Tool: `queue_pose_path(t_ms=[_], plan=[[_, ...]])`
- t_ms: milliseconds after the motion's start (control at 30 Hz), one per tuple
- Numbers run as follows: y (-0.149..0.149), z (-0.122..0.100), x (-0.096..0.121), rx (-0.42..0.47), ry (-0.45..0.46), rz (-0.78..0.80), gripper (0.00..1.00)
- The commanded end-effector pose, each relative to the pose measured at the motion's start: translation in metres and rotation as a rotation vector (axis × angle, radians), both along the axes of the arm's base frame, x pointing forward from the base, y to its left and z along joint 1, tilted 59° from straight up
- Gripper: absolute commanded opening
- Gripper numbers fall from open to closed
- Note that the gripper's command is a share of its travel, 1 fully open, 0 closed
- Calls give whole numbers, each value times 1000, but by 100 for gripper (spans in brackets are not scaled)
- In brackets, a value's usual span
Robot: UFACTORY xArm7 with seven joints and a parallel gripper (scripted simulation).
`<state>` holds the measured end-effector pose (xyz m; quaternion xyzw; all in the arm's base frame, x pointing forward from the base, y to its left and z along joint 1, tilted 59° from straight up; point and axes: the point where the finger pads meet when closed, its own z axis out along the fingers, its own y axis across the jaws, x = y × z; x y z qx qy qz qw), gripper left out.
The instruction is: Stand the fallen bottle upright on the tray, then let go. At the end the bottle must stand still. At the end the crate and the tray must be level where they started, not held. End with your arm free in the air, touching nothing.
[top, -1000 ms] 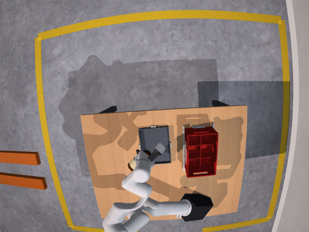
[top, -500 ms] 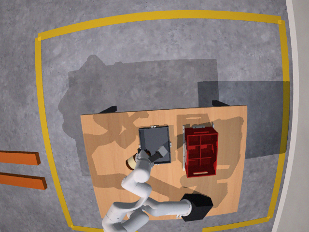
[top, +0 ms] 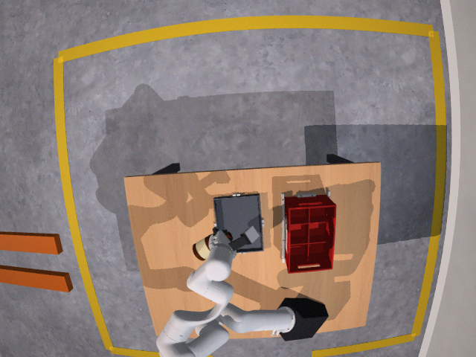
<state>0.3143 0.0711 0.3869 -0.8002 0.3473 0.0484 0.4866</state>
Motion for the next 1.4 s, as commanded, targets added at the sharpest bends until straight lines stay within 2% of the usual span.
queue_pose_path(t_ms=[0,367,800,1367], plan=[[-1,1,0,1,-3,-3,0],[-1,1,0,3,4,-7,0],[-1,1,0,28,81,-56,0],[-1,1,1,37,110,-75,0]])
